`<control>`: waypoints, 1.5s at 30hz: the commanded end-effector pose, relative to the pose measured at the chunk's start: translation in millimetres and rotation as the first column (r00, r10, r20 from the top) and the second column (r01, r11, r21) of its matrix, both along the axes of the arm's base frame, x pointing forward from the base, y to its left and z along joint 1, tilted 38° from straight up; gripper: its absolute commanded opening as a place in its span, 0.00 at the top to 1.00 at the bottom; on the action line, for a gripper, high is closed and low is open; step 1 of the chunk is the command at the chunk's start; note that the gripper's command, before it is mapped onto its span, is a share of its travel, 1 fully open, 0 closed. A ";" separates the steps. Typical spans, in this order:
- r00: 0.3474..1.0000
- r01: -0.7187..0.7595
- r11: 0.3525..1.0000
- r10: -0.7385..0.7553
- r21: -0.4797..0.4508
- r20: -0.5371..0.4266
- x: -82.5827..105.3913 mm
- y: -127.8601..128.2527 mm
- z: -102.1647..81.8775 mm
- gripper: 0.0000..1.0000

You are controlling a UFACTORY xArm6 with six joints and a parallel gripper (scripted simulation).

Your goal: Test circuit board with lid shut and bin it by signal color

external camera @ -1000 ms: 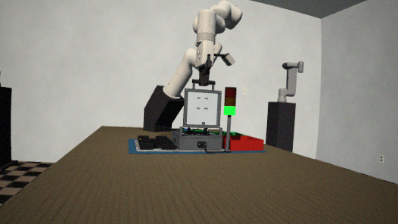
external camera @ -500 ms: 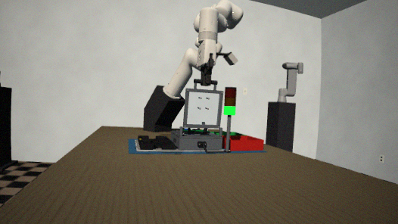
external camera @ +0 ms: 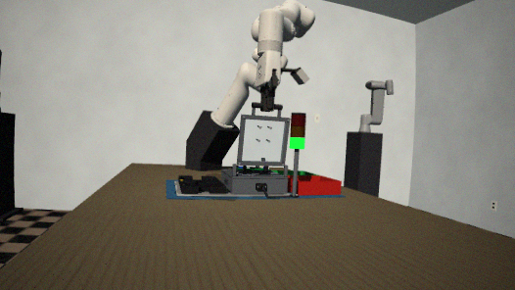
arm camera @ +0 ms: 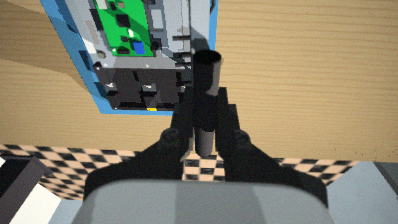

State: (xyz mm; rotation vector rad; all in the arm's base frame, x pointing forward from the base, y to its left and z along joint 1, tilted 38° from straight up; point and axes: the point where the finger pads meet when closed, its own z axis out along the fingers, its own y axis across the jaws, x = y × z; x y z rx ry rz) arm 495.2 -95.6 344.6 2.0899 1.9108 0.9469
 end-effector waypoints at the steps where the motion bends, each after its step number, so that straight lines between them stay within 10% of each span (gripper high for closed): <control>1: 1.000 0.001 1.000 -0.001 -0.002 0.004 1.0 -0.8 2.1 1.00; 18: 1.000 0.001 1.000 -0.001 -0.002 0.004 1.6 -0.9 2.4 1.00; 19: 1.000 0.001 1.000 -0.001 -0.002 0.004 1.6 -0.9 2.4 0.49; 45: 1.000 0.001 1.000 -0.001 -0.002 0.004 1.6 -0.9 2.4 0.49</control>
